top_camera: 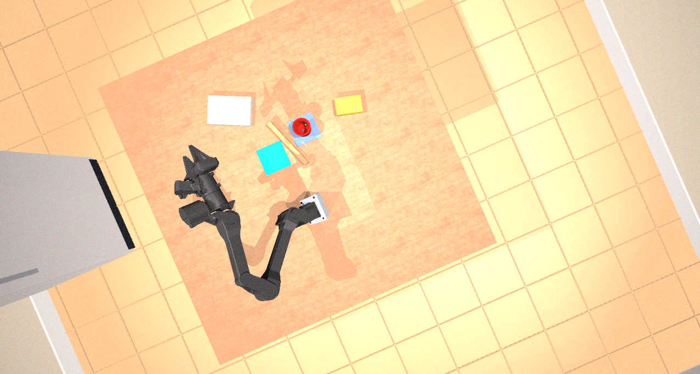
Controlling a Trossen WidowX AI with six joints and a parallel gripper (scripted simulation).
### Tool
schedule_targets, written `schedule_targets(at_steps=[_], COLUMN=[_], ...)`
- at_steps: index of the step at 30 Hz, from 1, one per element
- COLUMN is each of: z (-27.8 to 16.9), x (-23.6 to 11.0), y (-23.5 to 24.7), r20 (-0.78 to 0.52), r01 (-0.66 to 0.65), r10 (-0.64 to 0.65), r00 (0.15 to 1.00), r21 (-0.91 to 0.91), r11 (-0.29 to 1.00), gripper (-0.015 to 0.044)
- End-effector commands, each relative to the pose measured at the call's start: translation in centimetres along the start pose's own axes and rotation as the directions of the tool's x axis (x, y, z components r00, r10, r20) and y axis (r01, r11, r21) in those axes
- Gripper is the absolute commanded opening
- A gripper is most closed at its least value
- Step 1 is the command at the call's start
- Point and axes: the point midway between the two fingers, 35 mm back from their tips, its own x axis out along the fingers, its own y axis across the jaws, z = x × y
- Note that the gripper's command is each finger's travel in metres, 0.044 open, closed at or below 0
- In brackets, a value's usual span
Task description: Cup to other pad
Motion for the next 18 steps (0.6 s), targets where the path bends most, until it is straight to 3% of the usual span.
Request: schedule_targets(at_steps=[1, 5, 10, 18], z=[-0.2, -5.4, -13.6, -25.3], x=[0.2, 2.9, 4.8, 3.0], y=[-0.1, -1.3, -3.7, -7.0], r20=[-0.012, -0.250, -0.568, -0.875], r01=[0.000, 0.022, 0.164, 0.589], r10=[0.000, 0.008, 0.040, 0.204], r00=[1.000, 0.968, 0.822, 0.438], r21=[0.005, 0.118, 0.304, 0.451], r11=[1.000, 0.993, 0.938, 0.671], gripper=[0.0374, 0.0269, 0.0148, 0.0148])
